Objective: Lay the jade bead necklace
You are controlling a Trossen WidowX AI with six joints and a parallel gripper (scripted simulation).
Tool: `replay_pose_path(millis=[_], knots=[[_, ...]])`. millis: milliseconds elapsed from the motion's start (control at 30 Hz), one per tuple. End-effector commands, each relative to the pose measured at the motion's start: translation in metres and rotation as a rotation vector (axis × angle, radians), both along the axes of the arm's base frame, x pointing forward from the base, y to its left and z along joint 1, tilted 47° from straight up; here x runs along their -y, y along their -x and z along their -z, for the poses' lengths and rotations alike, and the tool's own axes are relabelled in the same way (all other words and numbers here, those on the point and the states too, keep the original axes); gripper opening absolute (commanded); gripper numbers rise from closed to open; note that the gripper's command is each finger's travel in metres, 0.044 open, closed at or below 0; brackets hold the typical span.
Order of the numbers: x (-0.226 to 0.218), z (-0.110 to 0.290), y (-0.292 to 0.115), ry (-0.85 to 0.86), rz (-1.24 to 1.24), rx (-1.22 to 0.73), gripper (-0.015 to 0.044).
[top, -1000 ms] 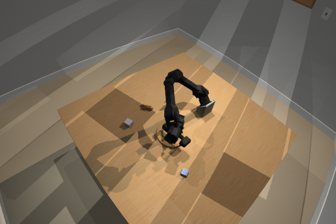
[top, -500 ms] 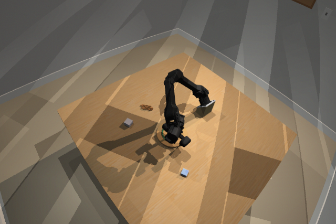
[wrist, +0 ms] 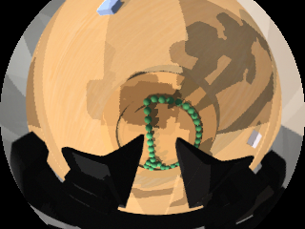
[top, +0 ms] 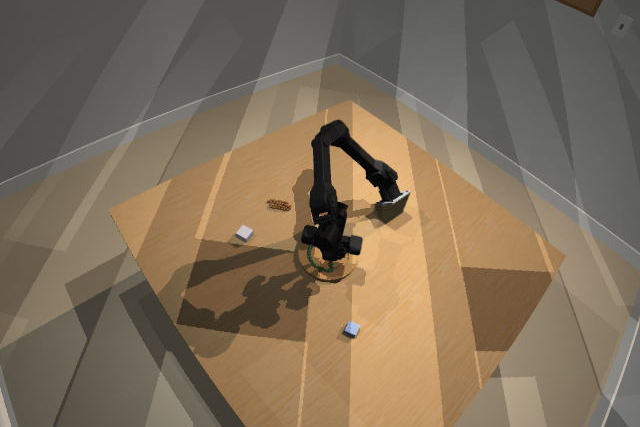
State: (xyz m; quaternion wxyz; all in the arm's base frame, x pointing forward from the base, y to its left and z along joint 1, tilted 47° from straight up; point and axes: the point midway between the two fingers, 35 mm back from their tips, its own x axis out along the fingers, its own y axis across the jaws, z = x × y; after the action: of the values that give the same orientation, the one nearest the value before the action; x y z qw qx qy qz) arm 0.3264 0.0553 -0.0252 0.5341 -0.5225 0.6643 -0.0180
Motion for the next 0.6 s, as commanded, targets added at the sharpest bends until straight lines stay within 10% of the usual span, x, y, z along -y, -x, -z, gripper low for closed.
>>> replay_pose_path(millis=[0, 567], knots=[[0.0334, -0.0473, 0.0401, 0.105, -0.553, -0.582, 0.012], [0.0368, -0.0513, 0.0447, 0.116, -0.619, -0.652, 0.012]])
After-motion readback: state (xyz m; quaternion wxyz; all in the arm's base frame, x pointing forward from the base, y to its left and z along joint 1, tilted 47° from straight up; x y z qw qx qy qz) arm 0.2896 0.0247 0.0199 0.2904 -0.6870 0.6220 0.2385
